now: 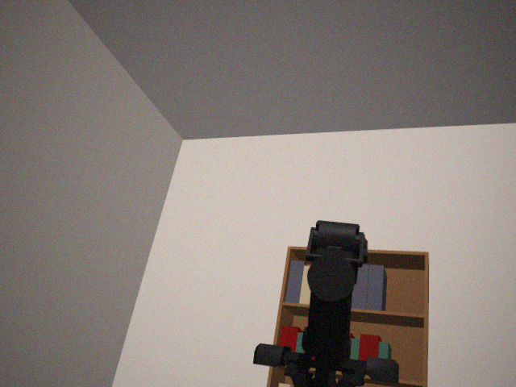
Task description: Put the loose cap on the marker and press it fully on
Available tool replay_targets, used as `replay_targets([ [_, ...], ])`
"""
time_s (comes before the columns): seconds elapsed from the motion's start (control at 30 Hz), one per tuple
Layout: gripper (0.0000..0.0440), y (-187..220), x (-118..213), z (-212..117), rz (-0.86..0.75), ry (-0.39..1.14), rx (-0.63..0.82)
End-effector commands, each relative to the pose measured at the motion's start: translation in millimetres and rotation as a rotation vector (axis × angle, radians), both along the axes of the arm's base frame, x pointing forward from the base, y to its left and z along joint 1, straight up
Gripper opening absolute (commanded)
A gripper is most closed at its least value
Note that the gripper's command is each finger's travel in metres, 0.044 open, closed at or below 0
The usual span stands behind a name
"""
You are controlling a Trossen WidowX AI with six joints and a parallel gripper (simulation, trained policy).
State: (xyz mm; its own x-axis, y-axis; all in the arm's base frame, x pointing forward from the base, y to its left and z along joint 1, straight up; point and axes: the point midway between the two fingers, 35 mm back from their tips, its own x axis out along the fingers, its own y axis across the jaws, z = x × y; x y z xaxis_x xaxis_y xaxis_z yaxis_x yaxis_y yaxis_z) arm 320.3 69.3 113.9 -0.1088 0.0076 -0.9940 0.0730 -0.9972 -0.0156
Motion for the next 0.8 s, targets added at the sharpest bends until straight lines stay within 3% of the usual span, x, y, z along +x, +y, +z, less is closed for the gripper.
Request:
replay_targets([
  [0.0, 0.0080, 0, -7, -12, 0.020, 0.037, 0.002],
  [0.5, 0.0163, 0, -23, -12, 0.045, 0.094, 0.020],
  [0.6, 0.0210, 0, -29, -9, 0.054, 0.102, 0.033],
  [0.77, 0.0339, 0, -35, -6, 0.071, 0.096, 0.049],
])
